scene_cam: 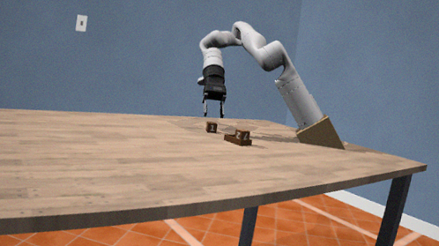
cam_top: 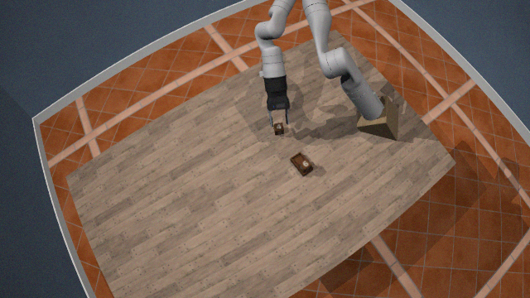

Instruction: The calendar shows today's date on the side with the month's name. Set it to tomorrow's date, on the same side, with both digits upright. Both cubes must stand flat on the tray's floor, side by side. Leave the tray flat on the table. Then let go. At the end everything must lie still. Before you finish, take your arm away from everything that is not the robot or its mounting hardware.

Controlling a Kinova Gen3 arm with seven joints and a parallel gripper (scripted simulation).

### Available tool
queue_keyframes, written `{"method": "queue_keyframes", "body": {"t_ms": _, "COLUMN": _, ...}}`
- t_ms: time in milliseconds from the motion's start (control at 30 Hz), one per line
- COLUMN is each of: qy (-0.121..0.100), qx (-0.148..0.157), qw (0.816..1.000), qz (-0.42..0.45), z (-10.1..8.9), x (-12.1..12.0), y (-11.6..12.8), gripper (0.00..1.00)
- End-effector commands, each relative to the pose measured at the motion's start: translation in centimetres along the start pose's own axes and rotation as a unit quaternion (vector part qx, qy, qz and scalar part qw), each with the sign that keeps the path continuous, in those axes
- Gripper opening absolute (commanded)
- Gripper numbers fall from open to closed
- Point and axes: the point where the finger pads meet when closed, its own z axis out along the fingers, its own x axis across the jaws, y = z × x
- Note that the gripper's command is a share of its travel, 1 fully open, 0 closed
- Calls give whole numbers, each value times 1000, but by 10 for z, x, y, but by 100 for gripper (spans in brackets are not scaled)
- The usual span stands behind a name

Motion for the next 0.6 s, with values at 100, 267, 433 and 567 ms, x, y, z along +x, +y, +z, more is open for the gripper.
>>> {"method": "queue_keyframes", "body": {"t_ms": 100, "qy": -4, "qx": 5, "qw": 1000, "qz": 1, "z": -13, "x": -2, "y": 8, "gripper": 100}}
{"method": "queue_keyframes", "body": {"t_ms": 267, "qy": -4, "qx": 5, "qw": 1000, "qz": 1, "z": -19, "x": -2, "y": 14, "gripper": 100}}
{"method": "queue_keyframes", "body": {"t_ms": 433, "qy": -4, "qx": 5, "qw": 1000, "qz": 1, "z": -20, "x": -2, "y": 15, "gripper": 100}}
{"method": "queue_keyframes", "body": {"t_ms": 567, "qy": -4, "qx": 5, "qw": 1000, "qz": 1, "z": -20, "x": -2, "y": 15, "gripper": 100}}
